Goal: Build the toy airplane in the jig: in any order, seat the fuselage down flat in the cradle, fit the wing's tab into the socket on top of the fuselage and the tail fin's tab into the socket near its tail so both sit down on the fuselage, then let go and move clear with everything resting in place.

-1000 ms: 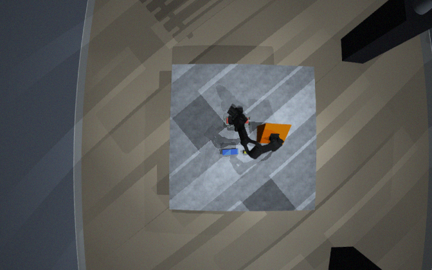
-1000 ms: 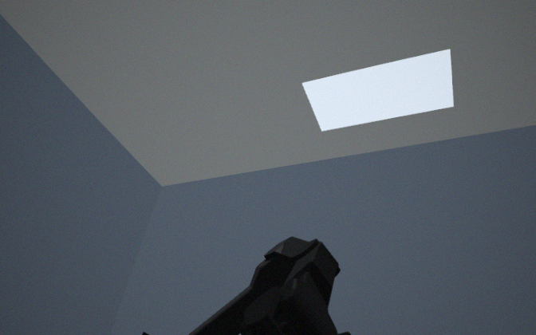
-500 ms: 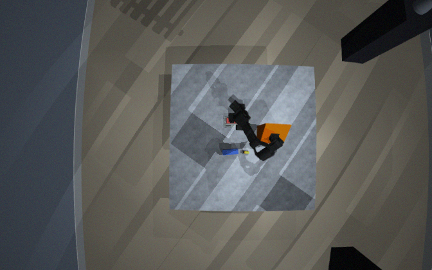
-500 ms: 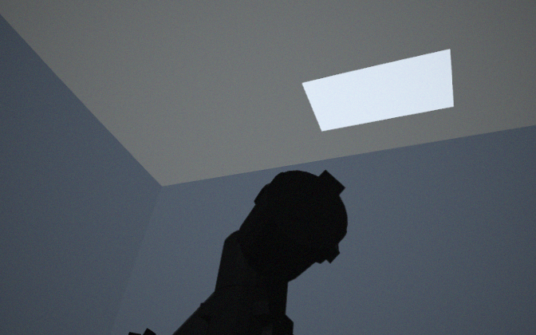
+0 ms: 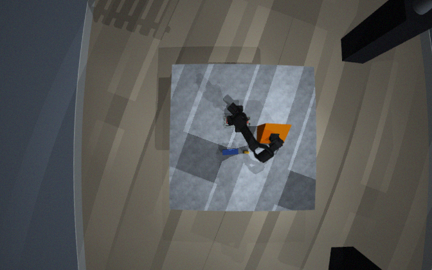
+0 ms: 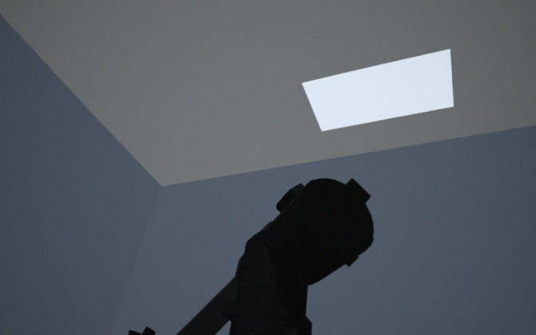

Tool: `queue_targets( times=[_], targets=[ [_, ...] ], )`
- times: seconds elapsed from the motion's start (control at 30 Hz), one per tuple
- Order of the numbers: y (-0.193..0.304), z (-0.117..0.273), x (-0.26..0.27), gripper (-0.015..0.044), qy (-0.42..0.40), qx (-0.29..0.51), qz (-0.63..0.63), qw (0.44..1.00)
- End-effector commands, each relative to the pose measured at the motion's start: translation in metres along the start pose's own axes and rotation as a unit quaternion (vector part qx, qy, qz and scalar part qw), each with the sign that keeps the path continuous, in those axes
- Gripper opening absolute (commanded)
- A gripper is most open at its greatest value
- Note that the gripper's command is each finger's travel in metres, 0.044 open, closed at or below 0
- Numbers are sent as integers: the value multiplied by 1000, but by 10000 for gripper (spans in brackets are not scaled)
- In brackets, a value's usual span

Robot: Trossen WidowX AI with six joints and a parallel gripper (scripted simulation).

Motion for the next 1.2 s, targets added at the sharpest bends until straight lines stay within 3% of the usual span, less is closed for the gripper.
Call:
queue_targets(
  times=[0.0, 0.4, 0.63, 0.77, 1.17],
  targets=[
    [-24, 1, 58, 440, 9, -2, 13, 1000],
    [-22, -10, 252, 440, -14, -1, 17, 1000],
    [-22, -12, 255, 440, -15, -1, 17, 1000],
    [-22, -51, 256, 440, -16, -1, 17, 1000],
    [-21, -68, 257, 440, -16, -1, 17, 1000]
  ],
)
Point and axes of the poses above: the point midway between the two fingers, 35 mm back from their tips, its own z axis back along the fingers, its own x axis across the jaws, y = z × x, the point moved 2 cm from there along z, back along the fingers, and after that the axes turned 8 degrees about -z, right-handed, at the moved point
